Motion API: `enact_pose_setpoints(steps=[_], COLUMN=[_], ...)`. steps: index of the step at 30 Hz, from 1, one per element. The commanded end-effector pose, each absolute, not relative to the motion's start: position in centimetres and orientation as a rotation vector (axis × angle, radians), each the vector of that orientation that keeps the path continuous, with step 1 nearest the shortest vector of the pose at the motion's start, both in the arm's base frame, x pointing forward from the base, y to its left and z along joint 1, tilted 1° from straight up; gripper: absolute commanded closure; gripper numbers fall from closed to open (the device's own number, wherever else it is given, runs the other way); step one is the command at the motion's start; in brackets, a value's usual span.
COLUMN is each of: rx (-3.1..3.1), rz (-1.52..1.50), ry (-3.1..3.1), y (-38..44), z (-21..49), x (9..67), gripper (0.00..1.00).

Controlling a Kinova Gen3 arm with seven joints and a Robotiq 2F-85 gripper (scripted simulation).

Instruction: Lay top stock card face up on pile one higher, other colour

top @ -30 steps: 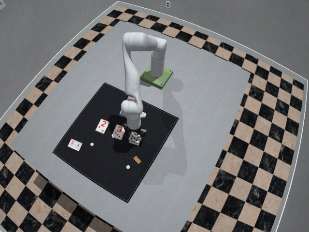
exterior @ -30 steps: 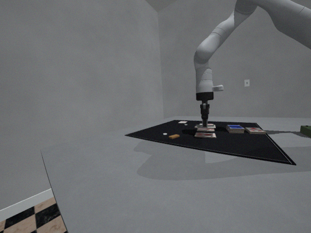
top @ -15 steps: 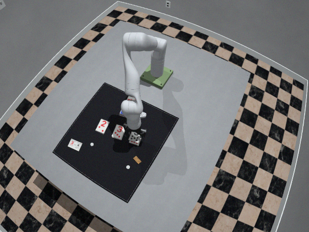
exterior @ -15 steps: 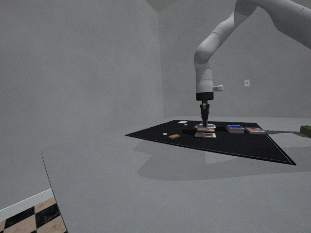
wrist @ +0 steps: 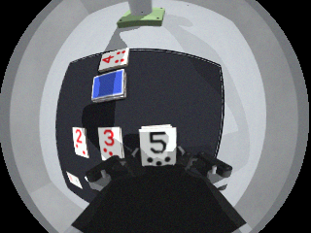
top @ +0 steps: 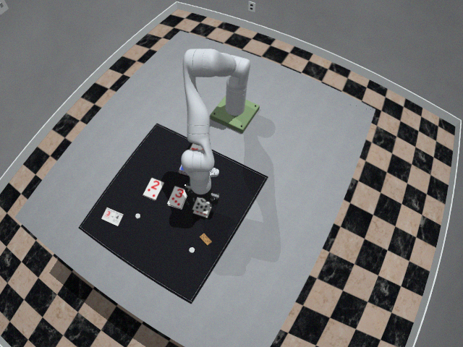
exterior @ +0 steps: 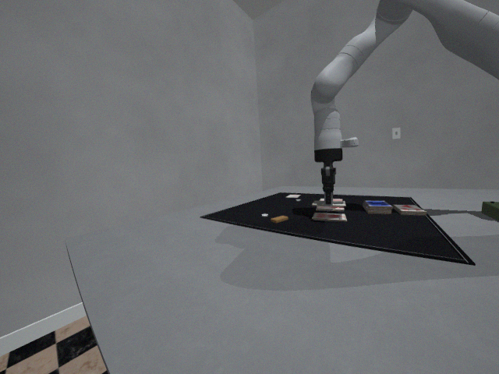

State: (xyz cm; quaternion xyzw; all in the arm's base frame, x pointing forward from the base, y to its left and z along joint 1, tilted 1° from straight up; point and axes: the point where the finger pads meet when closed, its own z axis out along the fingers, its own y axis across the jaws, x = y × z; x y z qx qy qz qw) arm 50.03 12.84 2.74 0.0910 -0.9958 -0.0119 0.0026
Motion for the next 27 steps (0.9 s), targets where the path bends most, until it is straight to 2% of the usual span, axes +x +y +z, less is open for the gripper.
enact_pose_setpoints(steps=[1,27], rx=[0.286,0.286], rz=[-0.037,-0.037], ry=[-3.123,-3.123], y=[12.9,12.9], z=[2.5,-0.2], x=[50.0,50.1], gripper=[0.28,0.28])
